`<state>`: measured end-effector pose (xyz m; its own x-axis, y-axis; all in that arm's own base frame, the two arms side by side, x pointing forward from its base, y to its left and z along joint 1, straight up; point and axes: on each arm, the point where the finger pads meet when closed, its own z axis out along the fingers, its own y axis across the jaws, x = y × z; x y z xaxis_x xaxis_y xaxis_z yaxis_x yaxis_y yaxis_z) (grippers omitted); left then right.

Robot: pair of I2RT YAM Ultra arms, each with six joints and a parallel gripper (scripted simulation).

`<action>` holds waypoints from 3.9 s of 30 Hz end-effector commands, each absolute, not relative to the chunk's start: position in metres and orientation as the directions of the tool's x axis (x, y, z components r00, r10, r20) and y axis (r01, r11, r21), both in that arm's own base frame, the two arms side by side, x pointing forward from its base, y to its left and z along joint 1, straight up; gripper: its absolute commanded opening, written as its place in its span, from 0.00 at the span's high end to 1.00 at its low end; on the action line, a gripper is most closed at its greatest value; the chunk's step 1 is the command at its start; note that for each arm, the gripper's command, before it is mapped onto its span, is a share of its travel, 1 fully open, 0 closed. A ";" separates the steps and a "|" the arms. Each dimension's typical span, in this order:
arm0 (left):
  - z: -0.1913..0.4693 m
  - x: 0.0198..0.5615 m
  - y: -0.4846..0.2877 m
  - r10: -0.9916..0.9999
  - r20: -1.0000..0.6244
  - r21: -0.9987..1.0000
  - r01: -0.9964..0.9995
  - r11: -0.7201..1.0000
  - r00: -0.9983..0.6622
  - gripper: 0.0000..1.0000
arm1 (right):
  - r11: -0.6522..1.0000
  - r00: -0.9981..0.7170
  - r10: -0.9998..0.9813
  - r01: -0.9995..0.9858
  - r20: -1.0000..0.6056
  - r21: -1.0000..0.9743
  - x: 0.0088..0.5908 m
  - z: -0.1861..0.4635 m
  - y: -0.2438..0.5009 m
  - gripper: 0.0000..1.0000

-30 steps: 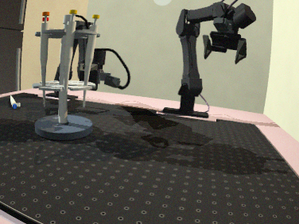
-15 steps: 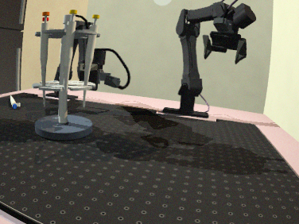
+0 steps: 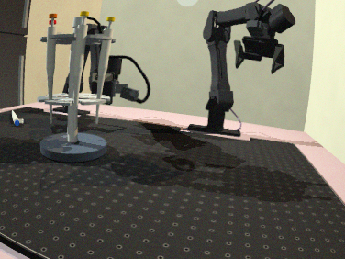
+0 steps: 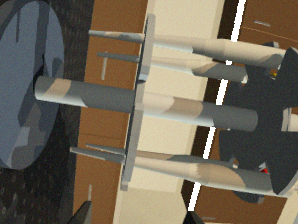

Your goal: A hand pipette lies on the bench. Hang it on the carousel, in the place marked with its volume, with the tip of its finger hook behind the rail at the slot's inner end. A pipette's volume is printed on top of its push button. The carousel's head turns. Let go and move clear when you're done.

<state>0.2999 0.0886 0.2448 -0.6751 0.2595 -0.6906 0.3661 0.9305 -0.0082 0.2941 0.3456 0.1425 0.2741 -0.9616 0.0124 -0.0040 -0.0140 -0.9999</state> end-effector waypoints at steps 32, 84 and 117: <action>0.253 0.304 0.091 0.266 -0.712 0.008 0.371 0.929 -0.650 0.00 | 0.012 0.272 -0.962 0.001 -0.011 -1.000 0.351 0.147 0.363 0.51; 0.253 0.304 0.091 0.266 -0.712 0.008 0.371 0.929 -0.650 0.00 | 0.055 0.271 -0.962 0.036 -0.043 -0.998 0.361 0.170 0.365 1.00; 0.253 0.304 0.091 0.266 -0.712 0.008 0.371 0.929 -0.650 0.00 | 0.047 0.399 -0.917 0.037 -0.029 -0.998 0.363 0.168 0.355 1.00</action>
